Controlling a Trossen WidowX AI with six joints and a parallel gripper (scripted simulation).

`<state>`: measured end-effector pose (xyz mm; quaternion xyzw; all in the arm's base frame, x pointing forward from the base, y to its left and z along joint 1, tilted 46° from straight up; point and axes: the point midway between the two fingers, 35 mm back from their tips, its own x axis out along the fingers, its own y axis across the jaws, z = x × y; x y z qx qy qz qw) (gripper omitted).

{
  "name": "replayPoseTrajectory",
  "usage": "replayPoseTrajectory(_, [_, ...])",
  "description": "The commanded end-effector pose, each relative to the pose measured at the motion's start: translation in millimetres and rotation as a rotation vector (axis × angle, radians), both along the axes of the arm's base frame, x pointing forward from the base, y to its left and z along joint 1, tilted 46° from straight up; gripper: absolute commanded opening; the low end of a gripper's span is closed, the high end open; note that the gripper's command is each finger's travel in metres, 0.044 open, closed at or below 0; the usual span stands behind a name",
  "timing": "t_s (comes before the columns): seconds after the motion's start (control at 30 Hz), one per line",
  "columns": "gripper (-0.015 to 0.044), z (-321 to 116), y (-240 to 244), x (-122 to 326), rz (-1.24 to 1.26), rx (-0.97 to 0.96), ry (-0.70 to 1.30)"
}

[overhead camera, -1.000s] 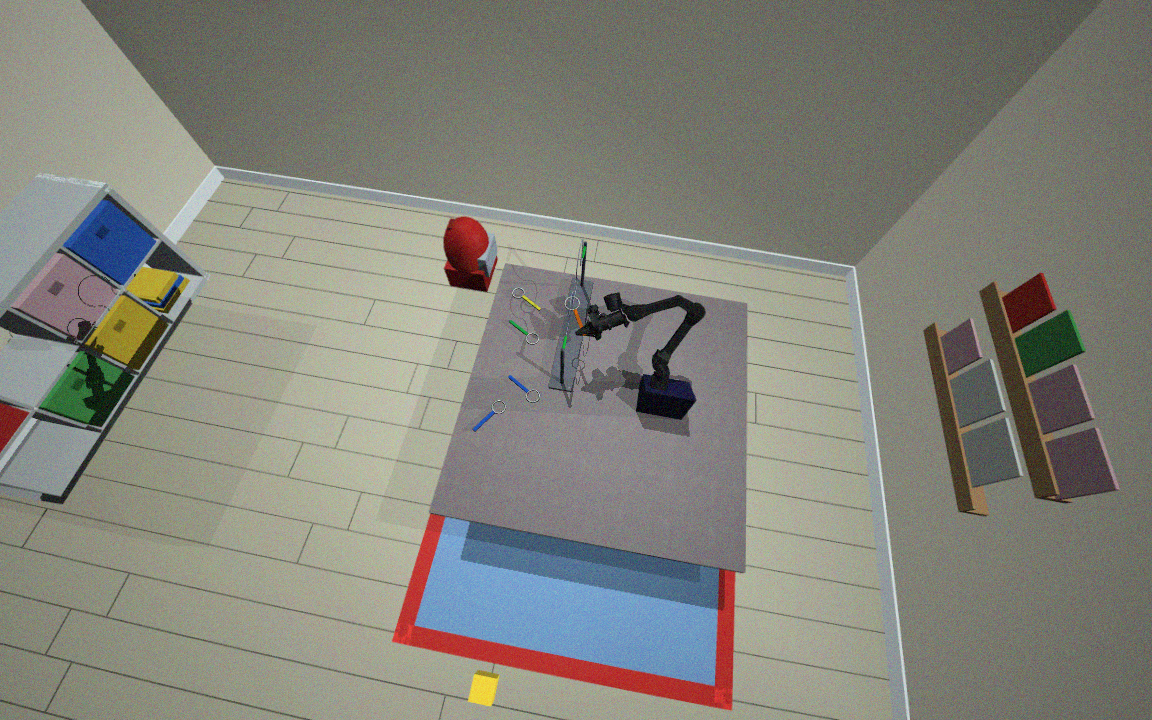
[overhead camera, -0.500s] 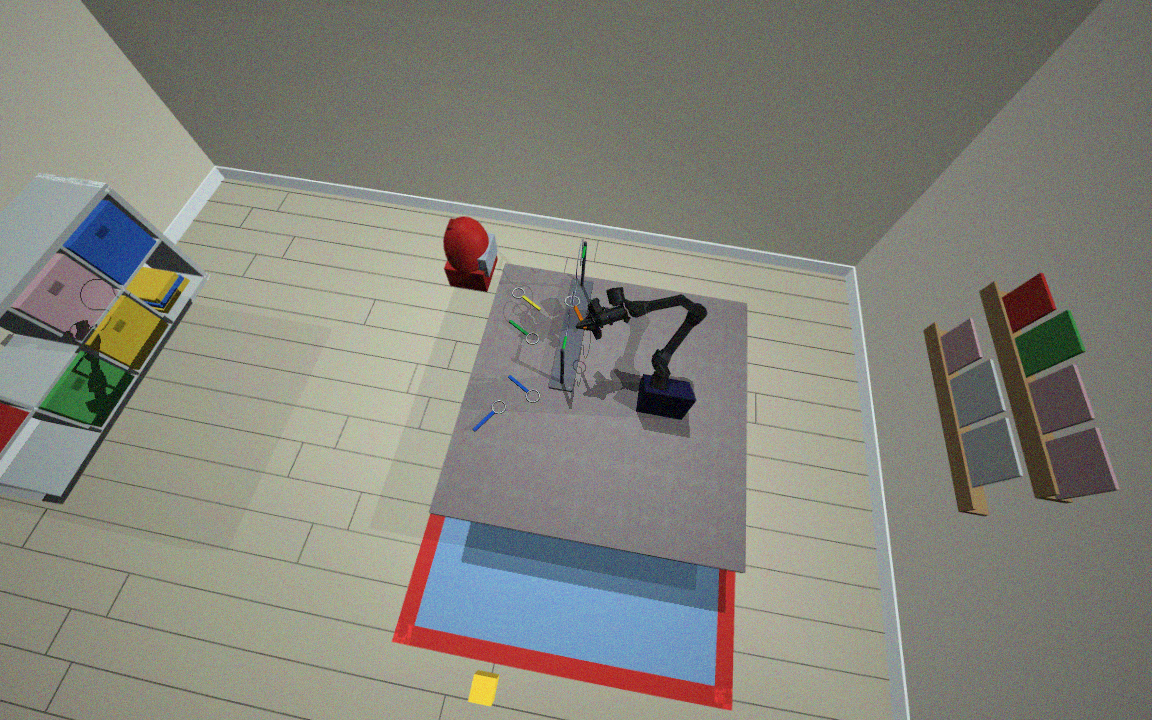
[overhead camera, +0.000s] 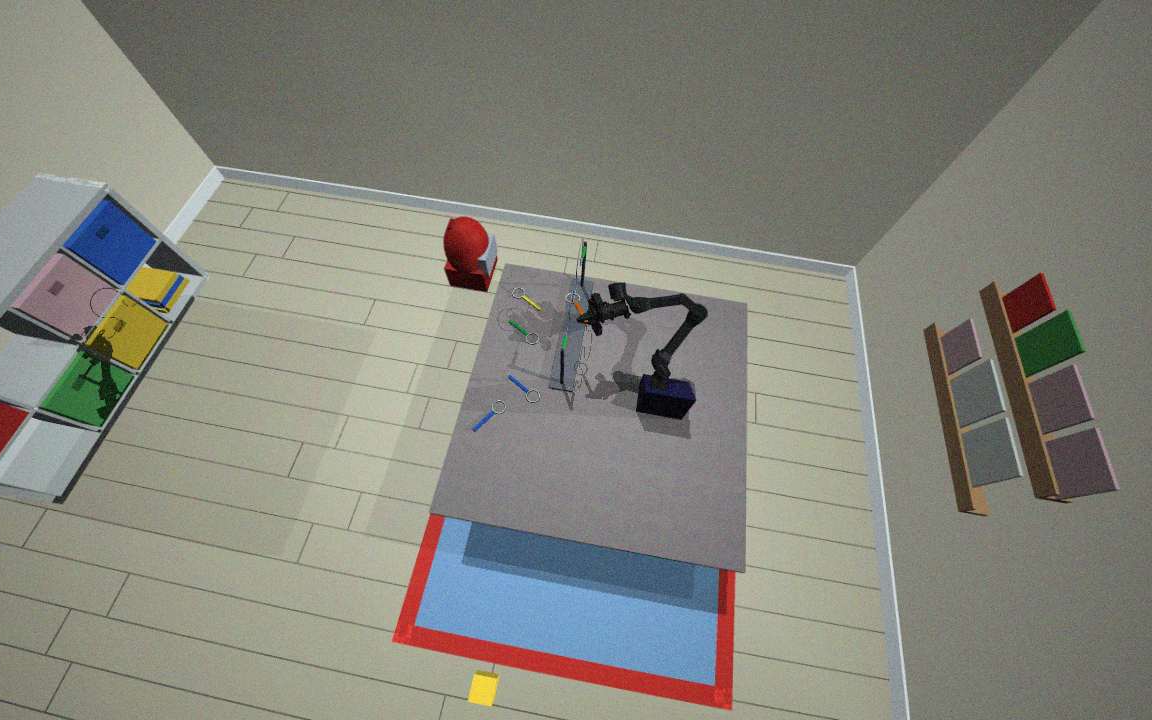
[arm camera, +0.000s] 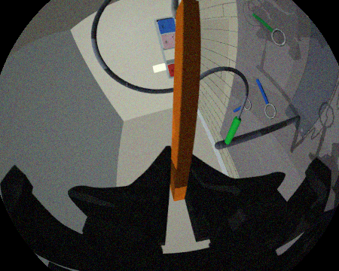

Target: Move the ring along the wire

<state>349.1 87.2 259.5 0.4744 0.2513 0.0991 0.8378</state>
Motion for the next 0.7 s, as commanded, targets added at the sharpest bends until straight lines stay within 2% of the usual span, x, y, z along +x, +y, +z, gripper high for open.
replayPoseTrajectory(0.0, [-0.0150,4,1,0,0.000,-0.008,0.000])
replayPoseTrajectory(0.67, [-0.0150,-9,-10,1,-0.003,-0.331,-0.015])
